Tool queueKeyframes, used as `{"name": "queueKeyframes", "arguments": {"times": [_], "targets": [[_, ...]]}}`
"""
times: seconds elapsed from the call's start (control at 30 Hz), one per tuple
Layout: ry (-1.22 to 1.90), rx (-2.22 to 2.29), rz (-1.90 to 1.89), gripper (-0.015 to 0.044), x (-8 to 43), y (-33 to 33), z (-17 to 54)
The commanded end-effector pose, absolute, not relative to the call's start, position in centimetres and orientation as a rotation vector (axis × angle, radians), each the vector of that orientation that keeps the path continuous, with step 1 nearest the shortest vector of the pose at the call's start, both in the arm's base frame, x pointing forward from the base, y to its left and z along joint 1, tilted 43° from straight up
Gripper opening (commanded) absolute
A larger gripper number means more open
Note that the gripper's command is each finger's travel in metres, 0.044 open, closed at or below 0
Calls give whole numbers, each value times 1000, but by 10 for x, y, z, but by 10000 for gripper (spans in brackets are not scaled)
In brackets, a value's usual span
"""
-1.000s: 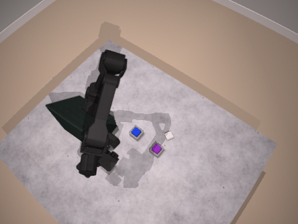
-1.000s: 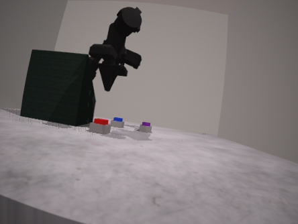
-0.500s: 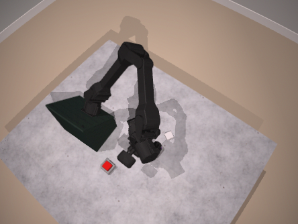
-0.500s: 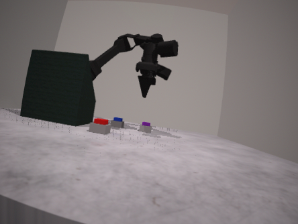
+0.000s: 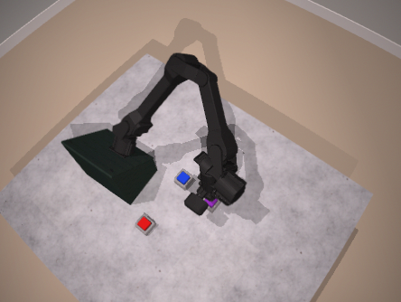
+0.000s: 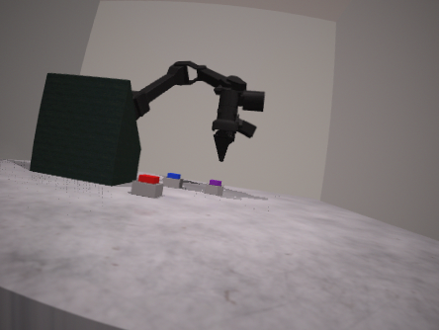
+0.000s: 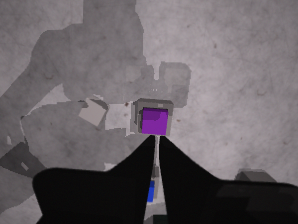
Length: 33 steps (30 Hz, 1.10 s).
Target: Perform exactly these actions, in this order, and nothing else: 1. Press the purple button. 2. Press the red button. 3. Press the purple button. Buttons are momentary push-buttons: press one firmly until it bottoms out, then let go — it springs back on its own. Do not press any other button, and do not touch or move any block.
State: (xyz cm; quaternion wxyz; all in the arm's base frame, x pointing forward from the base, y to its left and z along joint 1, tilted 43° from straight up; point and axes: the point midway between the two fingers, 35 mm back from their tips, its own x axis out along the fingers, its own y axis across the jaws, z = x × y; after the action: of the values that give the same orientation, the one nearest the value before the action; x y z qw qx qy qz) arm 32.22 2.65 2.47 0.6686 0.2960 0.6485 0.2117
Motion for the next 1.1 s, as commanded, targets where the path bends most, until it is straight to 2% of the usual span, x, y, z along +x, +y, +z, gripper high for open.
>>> {"name": "queueKeyframes", "arguments": {"times": [0.0, 1.07], "targets": [[1485, 681, 484, 20, 318, 47, 4], [1485, 682, 485, 20, 319, 70, -20]]}}
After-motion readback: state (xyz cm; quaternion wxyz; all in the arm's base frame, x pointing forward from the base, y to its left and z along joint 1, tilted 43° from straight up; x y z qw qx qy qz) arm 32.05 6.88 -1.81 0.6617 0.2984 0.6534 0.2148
